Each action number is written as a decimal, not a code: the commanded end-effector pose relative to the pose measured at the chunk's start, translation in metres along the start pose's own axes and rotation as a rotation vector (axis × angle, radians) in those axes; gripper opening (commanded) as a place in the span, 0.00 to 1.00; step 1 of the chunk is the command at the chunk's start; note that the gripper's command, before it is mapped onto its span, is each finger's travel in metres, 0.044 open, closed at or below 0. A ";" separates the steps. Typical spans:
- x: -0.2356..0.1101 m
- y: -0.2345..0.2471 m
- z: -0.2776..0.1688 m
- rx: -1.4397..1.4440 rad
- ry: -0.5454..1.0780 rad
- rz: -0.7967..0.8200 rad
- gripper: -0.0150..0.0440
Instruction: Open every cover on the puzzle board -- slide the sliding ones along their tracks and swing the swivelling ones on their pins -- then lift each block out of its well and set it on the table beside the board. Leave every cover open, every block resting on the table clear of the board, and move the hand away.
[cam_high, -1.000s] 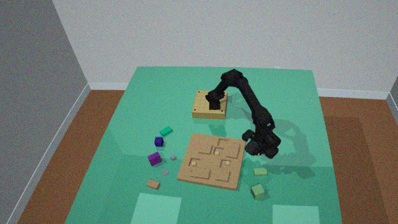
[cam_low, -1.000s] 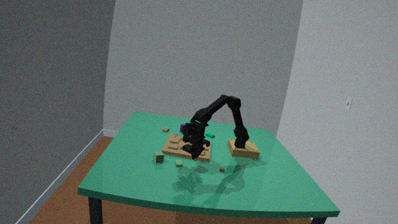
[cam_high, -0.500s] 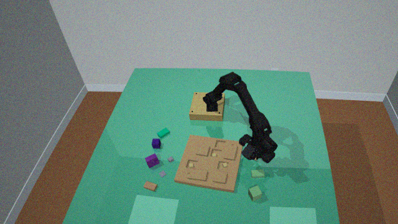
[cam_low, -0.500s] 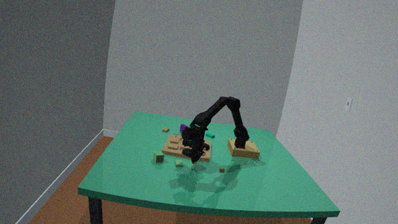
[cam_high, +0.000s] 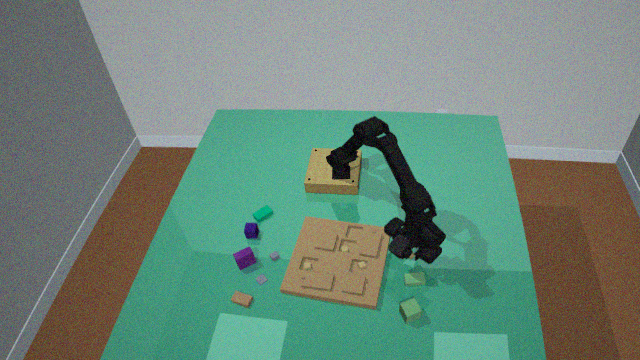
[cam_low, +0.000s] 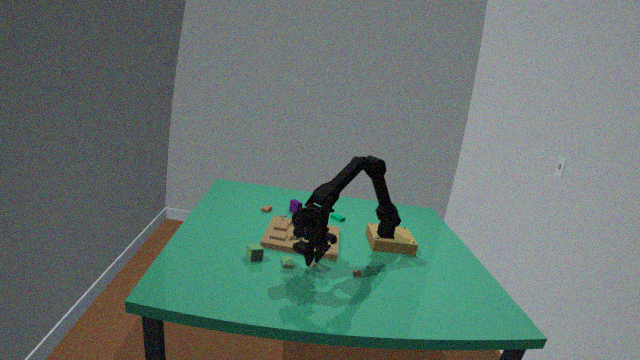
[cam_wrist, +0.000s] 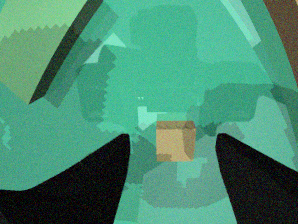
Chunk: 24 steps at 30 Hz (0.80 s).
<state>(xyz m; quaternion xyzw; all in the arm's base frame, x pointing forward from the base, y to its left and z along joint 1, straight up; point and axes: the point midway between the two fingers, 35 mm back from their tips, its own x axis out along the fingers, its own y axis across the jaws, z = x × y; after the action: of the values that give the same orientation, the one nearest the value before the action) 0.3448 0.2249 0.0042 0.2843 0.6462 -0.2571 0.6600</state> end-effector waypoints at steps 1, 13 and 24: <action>0.000 0.000 0.000 0.000 0.000 -0.001 0.79; -0.023 0.002 0.000 0.001 0.001 -0.001 1.00; -0.056 0.001 0.000 -0.002 0.000 -0.001 1.00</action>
<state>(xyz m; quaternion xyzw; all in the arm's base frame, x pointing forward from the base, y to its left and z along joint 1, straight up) 0.3443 0.2244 0.0531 0.2840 0.6463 -0.2575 0.6598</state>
